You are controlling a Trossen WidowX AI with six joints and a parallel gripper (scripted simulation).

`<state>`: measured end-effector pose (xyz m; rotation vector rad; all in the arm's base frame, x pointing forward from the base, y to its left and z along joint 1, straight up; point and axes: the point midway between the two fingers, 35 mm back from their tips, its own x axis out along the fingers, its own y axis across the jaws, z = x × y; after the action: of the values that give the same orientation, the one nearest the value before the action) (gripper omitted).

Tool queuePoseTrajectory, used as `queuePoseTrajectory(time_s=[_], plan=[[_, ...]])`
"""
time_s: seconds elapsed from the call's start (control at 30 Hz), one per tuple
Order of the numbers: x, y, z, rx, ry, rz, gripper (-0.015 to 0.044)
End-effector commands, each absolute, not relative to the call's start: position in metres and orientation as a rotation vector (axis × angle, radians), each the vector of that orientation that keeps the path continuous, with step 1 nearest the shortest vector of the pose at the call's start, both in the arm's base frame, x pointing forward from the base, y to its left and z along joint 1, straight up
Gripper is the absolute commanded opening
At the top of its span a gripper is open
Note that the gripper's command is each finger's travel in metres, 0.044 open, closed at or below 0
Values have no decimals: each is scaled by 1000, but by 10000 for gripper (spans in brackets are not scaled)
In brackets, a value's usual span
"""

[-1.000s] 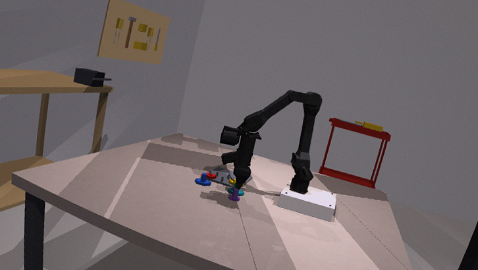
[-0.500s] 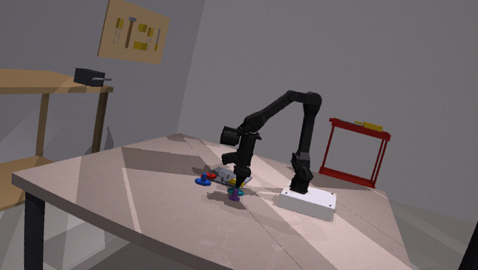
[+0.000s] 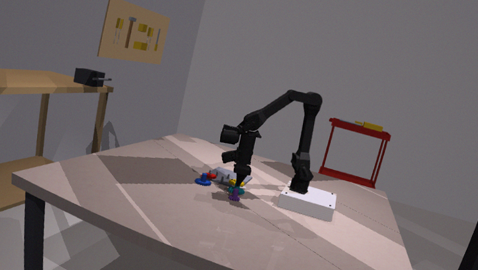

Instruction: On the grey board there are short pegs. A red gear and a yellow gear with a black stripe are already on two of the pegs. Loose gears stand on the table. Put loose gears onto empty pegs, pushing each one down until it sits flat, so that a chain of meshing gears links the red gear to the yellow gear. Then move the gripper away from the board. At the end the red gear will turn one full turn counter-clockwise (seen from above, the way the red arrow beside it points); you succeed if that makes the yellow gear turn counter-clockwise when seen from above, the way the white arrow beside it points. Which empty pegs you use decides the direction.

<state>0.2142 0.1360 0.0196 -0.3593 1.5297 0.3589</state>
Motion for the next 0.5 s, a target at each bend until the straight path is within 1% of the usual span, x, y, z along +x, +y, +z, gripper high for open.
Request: queuePoseTrajectory(time_s=[0.0,0.47], plan=[[219,138,31,-362,1516,366,0],[225,141,63,-367,1511,374,0]])
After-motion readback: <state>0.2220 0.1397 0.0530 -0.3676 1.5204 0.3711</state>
